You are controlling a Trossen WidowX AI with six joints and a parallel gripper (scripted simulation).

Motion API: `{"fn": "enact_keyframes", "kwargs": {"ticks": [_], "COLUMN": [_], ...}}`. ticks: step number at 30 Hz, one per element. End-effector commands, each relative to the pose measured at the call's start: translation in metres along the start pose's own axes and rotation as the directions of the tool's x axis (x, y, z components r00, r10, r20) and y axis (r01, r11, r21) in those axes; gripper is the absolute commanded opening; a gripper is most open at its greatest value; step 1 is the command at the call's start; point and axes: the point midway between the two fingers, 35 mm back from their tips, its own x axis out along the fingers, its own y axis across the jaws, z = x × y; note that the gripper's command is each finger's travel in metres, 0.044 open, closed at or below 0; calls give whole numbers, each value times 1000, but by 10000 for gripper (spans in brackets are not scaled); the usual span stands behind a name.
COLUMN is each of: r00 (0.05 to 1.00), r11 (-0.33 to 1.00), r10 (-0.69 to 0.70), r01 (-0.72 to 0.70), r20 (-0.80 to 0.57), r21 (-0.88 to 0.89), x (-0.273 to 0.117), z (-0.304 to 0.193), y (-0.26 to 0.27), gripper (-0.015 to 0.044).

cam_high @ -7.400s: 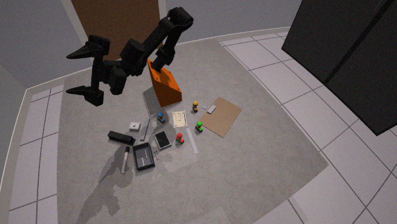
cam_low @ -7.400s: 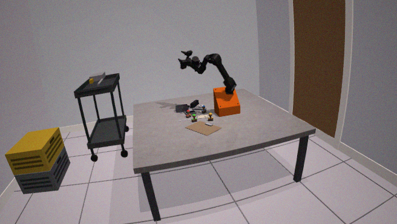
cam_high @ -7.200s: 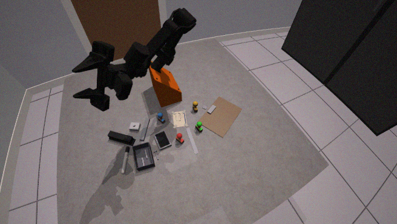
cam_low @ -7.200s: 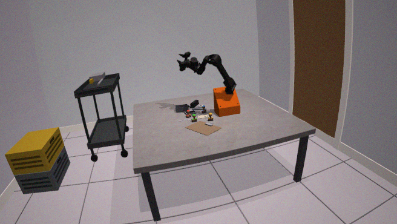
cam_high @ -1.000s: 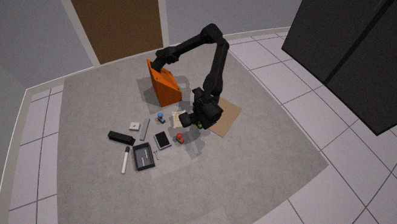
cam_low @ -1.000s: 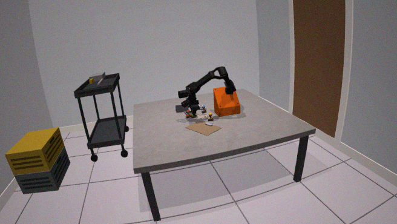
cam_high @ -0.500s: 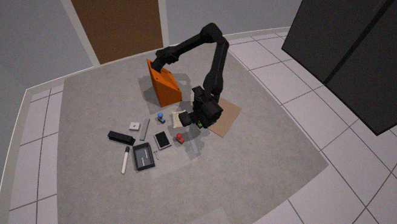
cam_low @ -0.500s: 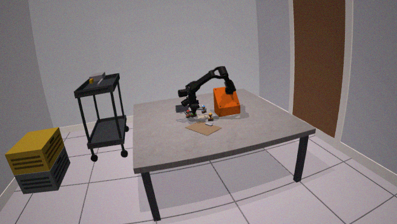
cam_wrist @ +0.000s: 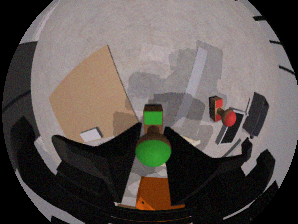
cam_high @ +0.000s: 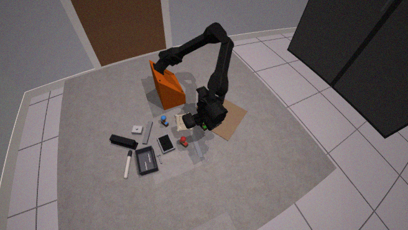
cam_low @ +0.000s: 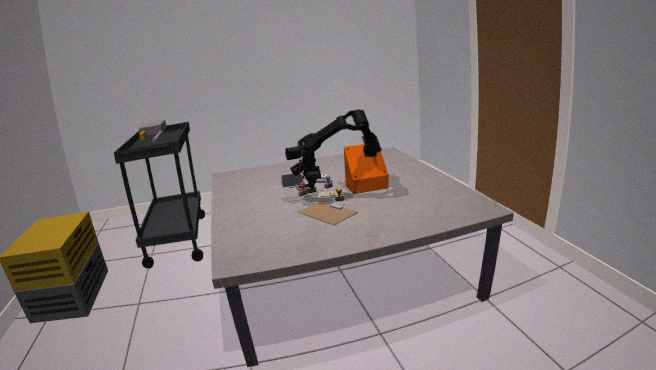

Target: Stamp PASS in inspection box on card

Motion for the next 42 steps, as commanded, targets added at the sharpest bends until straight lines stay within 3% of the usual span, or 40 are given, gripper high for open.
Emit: {"fn": "enact_keyframes", "kwargs": {"ticks": [1,33,42], "r00": [1000,1000,1000], "r11": [1000,1000,1000], "r10": [4,9,-9], "r01": [-4,-9,9], "r20": [3,3,6], "r21": [-4,-4,-3], "x": [-3,-18,-21], "z": [1,-1,7], "y": [0,-1,-58], "gripper": [0,0,0]}}
